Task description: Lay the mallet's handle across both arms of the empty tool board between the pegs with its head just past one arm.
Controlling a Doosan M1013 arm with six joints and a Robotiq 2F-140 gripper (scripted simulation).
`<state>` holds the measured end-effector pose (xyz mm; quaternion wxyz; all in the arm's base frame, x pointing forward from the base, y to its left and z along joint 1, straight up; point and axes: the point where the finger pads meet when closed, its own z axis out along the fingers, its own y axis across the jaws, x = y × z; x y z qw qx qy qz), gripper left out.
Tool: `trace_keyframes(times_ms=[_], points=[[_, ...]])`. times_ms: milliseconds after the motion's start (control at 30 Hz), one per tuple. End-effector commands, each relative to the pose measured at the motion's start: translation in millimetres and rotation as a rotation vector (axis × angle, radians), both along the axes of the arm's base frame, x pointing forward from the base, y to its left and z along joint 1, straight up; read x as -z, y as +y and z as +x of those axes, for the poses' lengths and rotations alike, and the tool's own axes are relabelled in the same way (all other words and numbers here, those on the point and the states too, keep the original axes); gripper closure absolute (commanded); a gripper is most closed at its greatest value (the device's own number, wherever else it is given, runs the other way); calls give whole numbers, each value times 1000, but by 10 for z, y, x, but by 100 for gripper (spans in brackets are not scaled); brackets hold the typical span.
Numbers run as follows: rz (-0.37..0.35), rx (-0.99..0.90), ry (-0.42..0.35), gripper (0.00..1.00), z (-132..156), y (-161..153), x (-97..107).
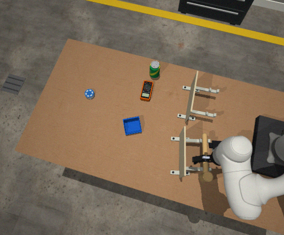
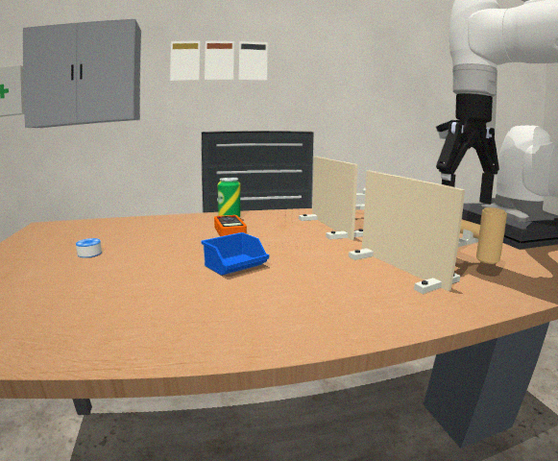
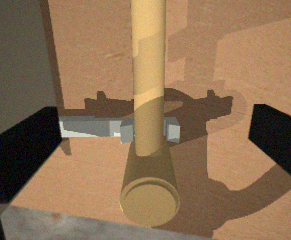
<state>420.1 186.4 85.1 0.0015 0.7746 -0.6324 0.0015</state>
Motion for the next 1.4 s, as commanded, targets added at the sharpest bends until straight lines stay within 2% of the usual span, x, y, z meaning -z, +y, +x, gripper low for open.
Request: trace_keyframes(times_ms=[0,67,1367], points=[[0,-3,-3,0,17,5,-424],[0,-3,-3,0,13,4,-495],[0,-3,-1,0,10,3,-476]])
